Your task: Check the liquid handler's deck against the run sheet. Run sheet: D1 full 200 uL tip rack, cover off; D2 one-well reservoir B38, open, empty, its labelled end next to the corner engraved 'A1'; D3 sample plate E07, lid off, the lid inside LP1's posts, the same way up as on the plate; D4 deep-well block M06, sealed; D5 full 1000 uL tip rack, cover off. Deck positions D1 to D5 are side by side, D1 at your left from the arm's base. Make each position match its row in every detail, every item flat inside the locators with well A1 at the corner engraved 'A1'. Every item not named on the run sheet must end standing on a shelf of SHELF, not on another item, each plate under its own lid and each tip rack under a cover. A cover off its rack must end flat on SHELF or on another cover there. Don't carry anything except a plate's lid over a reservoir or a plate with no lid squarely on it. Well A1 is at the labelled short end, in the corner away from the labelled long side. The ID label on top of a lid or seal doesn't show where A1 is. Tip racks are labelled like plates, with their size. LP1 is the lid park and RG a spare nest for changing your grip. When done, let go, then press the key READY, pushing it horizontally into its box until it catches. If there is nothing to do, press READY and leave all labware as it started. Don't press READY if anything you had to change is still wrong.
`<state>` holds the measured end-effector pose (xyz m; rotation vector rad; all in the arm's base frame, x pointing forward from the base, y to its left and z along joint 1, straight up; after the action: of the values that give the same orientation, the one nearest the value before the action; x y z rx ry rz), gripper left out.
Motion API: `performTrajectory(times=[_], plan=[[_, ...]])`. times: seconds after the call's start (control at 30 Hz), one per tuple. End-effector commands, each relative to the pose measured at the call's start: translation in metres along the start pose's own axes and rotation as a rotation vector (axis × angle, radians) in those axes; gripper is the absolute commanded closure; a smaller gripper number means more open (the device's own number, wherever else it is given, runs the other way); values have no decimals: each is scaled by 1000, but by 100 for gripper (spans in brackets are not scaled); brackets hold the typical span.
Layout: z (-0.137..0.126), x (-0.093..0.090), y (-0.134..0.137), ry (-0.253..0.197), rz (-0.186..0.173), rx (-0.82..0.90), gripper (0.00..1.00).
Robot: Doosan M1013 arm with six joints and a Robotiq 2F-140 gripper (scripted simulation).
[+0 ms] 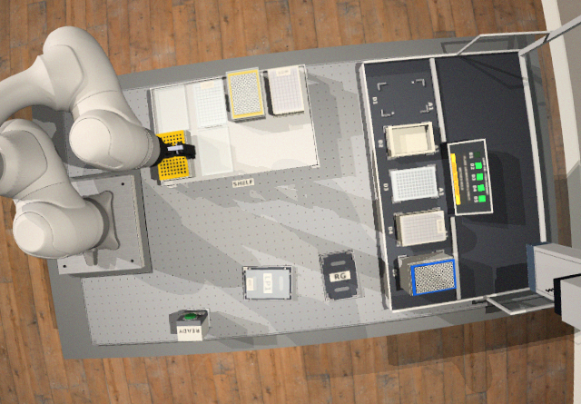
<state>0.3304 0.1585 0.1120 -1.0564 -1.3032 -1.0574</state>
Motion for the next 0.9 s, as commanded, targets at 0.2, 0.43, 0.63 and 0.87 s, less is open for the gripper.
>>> performTrajectory(times=[0.2,0.43,0.63,0.87], plan=[[0,-1,0,1,-1,0,90],[0,-3,0,1,-1,0,90],[0,-5,0,1,-1,0,90],[0,-7,0,1,-1,0,90]])
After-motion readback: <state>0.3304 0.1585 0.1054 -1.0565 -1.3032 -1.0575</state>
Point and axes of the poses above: the point where the finger pads meet when closed, its own x axis back along the fingers, its own y axis across the jaws, z = x × y, the point moved 2 cm from there along x, back along the fingers, and after that the axes turned 11 degrees about x, right-handed, at the moved point
